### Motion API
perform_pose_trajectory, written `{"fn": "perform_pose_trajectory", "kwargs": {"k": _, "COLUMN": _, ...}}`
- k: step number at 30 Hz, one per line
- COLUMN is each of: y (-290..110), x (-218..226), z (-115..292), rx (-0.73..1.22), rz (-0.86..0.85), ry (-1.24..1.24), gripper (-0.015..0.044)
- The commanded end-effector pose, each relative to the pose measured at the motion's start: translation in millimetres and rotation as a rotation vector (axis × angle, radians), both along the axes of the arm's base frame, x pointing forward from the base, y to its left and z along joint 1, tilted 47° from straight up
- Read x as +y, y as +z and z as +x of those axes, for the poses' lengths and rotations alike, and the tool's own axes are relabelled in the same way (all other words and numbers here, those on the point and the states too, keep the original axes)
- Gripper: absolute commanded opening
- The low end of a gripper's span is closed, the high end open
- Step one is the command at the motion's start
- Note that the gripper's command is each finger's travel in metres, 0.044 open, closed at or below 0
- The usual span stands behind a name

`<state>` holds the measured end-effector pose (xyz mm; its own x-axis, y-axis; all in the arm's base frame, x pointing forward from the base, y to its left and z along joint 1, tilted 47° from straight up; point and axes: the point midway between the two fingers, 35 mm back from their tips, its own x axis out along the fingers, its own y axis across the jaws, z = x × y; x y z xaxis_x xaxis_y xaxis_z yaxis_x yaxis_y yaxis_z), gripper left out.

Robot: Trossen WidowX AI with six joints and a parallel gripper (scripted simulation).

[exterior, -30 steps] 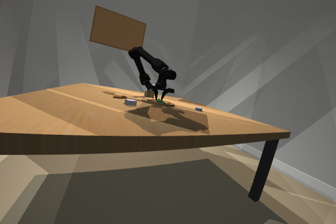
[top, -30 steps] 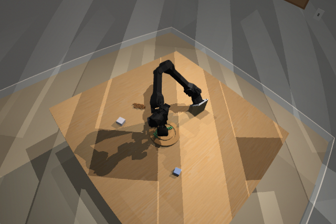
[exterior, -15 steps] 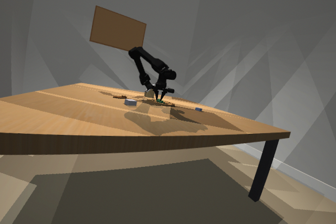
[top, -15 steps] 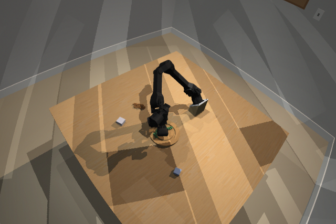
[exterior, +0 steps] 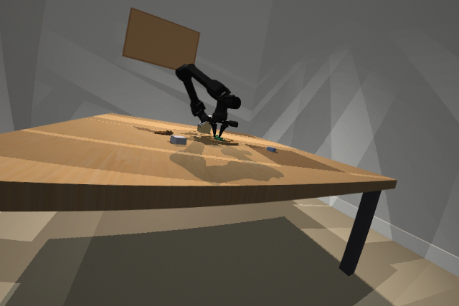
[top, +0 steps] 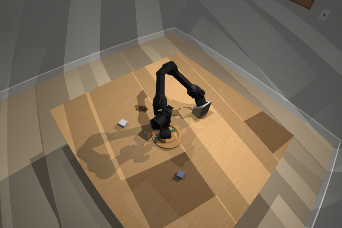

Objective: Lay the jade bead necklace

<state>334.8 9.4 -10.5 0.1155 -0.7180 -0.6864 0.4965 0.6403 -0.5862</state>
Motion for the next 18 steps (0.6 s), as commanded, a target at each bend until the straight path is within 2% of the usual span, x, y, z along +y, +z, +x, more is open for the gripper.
{"fn": "perform_pose_trajectory", "kwargs": {"k": 1, "y": 0.0, "x": 0.1, "z": 0.4, "rx": -0.002, "rz": 0.0, "ry": 0.0, "gripper": 0.0}}
{"fn": "perform_pose_trajectory", "kwargs": {"k": 18, "y": 4.2, "x": 4.0, "z": -1.8, "rx": 0.004, "rz": -0.008, "ry": 0.005, "gripper": 0.0}}
